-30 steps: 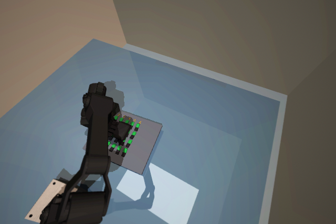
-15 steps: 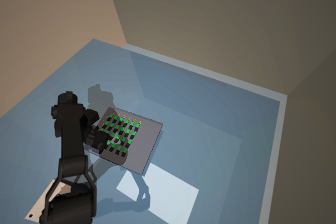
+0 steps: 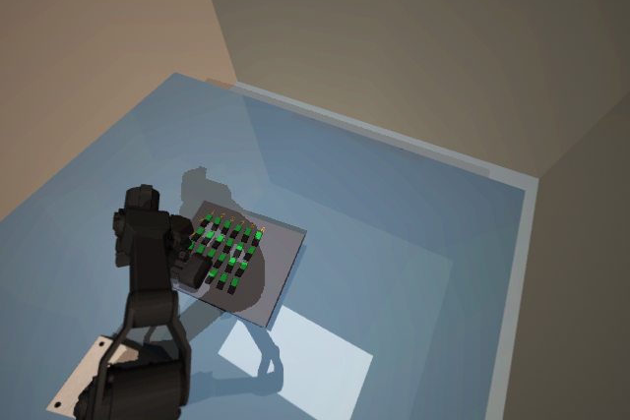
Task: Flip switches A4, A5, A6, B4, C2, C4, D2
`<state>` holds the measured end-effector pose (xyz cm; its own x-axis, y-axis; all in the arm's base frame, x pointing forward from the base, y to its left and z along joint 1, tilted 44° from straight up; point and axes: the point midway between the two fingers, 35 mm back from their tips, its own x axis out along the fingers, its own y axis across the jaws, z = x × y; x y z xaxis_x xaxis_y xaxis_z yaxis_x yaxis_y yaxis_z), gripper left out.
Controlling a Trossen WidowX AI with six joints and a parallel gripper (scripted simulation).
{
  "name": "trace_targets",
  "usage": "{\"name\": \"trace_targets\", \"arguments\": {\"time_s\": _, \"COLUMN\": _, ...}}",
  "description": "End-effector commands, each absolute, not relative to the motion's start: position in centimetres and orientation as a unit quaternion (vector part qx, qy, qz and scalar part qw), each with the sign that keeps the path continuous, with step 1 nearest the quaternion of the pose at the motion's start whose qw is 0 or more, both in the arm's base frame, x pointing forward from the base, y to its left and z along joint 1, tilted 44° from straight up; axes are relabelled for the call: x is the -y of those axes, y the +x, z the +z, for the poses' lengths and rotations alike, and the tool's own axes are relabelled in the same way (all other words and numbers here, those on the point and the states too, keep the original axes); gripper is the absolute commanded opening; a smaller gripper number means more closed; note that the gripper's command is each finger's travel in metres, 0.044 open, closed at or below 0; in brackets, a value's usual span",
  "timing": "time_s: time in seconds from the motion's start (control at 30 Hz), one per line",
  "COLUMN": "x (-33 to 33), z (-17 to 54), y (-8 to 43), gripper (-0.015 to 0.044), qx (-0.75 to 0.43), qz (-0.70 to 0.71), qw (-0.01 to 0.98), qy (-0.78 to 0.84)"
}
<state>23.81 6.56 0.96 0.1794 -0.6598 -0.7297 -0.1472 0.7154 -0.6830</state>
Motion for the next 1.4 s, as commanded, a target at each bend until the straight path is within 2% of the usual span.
{"name": "trace_targets", "arguments": {"time_s": 0.0, "x": -6.03, "z": 0.54, "y": 23.75, "gripper": 0.0000, "qx": -0.614, "qz": -0.186, "qw": 0.691, "qy": -0.333}}
{"name": "trace_targets", "arguments": {"time_s": 1.37, "x": -5.57, "z": 0.06, "y": 23.85, "gripper": 0.0000, "qx": -0.614, "qz": -0.186, "qw": 0.691, "qy": -0.333}}
